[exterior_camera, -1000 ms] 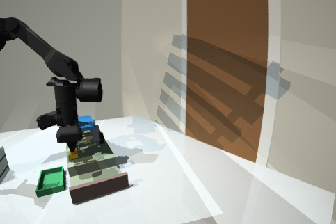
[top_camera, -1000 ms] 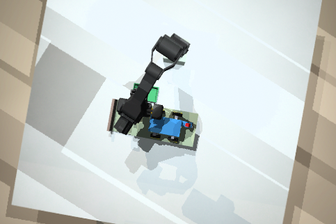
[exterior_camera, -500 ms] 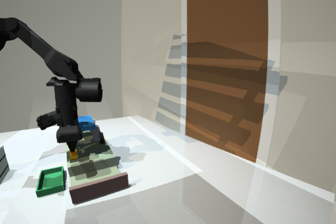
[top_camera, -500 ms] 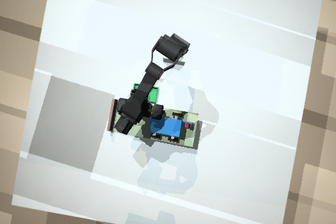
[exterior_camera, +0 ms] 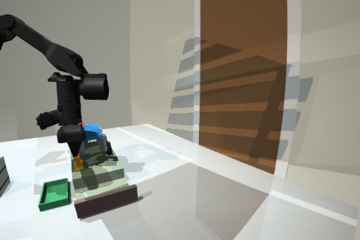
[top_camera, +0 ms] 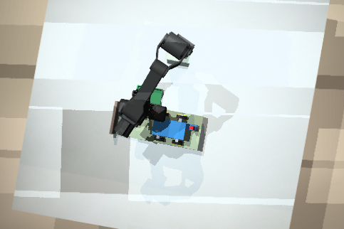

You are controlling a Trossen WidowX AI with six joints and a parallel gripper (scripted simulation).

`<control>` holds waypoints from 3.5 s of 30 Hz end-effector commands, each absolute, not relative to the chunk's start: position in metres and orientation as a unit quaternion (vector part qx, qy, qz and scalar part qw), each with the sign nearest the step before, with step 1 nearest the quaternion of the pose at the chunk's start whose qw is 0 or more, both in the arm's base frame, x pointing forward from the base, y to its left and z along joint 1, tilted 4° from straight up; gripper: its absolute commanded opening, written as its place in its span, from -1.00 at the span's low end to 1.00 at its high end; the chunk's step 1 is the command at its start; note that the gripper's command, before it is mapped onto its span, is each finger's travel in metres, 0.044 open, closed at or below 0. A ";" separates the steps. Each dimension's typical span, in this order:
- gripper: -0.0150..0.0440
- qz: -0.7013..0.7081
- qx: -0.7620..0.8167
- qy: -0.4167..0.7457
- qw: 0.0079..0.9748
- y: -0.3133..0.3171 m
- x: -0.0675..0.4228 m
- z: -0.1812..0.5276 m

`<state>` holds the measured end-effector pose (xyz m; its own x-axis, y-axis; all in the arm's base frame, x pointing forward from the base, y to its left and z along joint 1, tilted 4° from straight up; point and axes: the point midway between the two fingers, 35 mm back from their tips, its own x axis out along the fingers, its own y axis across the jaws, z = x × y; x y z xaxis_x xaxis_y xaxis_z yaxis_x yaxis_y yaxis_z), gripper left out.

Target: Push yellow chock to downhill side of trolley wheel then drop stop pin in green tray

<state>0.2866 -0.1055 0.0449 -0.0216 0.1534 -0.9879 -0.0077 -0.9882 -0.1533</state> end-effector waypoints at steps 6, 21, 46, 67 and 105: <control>0.15 0.709 -0.701 -0.054 0.055 -0.110 0.289 0.074; 0.15 0.662 -0.735 -0.142 -0.048 -0.104 0.307 0.086; 0.15 0.406 -0.579 -0.580 -0.404 0.072 0.323 0.129; 0.15 0.405 -0.580 -0.580 -0.404 0.079 0.324 0.109; 0.15 0.405 -0.580 -0.580 -0.404 0.093 0.326 0.074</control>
